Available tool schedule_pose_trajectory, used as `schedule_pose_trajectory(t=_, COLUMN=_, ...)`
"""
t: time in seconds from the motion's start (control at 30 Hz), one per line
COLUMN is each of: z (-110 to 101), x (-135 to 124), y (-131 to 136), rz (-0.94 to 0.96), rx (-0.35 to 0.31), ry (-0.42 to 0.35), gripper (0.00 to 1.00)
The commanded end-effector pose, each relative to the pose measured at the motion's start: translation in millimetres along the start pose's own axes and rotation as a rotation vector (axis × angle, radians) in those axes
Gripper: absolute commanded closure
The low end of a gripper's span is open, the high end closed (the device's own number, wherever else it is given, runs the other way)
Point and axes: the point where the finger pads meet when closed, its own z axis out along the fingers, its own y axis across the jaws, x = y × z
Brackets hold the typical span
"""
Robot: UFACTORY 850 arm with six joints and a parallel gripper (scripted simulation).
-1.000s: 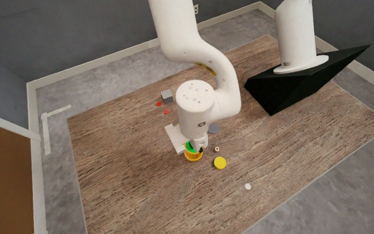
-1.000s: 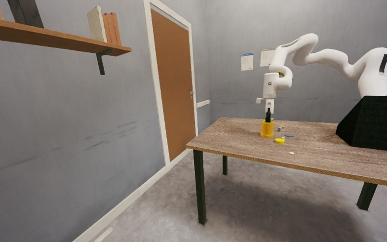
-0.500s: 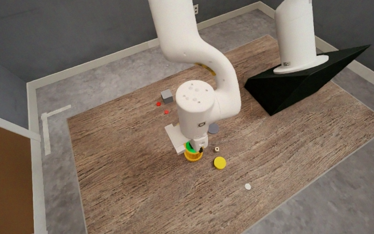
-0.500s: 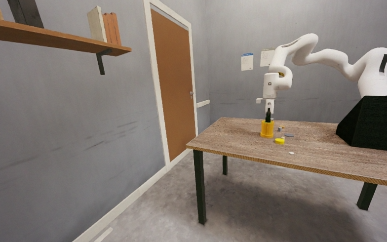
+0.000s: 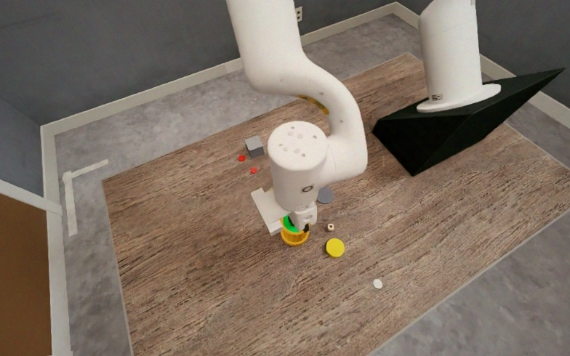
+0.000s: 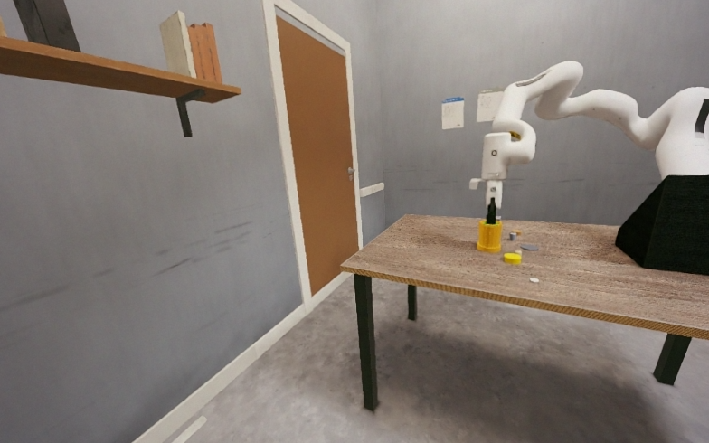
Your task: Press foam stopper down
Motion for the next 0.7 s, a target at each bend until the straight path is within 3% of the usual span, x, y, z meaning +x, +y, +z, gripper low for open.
schedule_pose_trajectory(t=0.0, z=-2.5, x=0.8, y=-0.1, rz=0.001, rx=0.001, ry=0.002, gripper=1.00)
schedule_pose_trajectory(t=0.67, z=-12.5, x=0.8, y=-0.1, rz=0.001, rx=0.001, ry=0.002, gripper=1.00)
